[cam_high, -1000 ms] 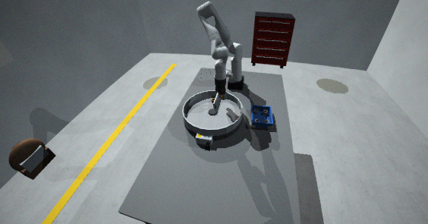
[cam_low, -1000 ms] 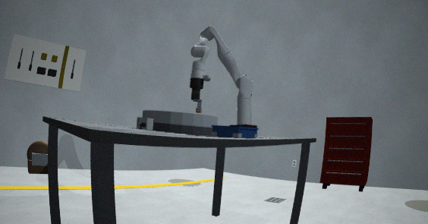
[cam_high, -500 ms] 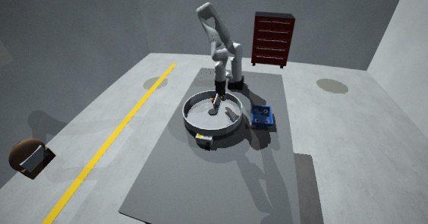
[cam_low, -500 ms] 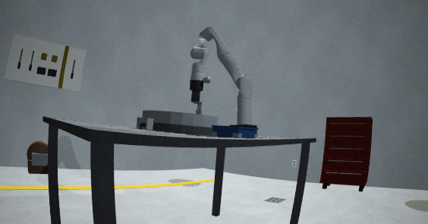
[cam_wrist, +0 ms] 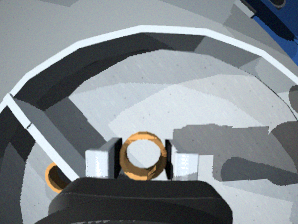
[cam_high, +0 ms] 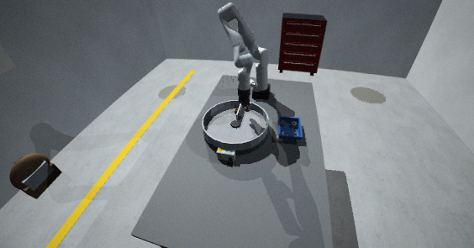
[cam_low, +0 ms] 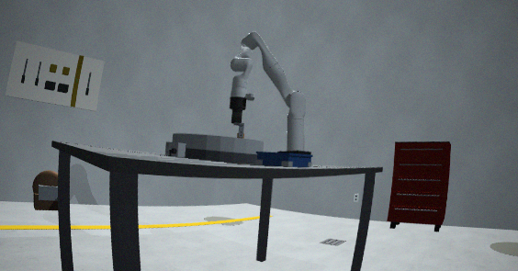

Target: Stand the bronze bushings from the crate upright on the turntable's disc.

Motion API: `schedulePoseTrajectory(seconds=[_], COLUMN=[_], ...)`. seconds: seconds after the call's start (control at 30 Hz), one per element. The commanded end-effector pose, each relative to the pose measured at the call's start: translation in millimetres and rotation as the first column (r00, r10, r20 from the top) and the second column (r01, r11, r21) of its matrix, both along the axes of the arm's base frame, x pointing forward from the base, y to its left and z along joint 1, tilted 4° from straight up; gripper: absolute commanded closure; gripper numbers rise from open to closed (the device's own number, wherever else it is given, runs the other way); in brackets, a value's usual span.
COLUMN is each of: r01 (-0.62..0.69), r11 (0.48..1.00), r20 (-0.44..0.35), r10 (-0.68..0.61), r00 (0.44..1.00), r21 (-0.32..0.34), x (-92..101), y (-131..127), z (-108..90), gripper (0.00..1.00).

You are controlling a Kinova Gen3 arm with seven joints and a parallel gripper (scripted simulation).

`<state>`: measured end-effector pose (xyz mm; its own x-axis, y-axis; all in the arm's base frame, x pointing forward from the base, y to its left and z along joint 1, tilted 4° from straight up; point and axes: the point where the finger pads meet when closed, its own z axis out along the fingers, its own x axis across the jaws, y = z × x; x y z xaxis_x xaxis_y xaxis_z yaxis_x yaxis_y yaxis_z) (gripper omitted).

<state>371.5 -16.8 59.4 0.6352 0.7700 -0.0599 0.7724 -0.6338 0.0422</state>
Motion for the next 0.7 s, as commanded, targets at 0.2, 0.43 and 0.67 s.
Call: schedulePoseTrajectory(seconds=[0.2,0.43,0.67], r01=[0.006,0.005,0.005], r11=[1.0,1.0,1.0], r20=[0.002,0.001,0.001], r10=[-0.006,-0.005,-0.005], r00=[1.0,1.0,1.0], r21=[0.002,0.002,0.002], x=[0.5,0.3,0.6], y=[1.3,3.0,3.1], z=[-1.3,-3.6,-3.7], gripper=[1.0,1.0,1.0])
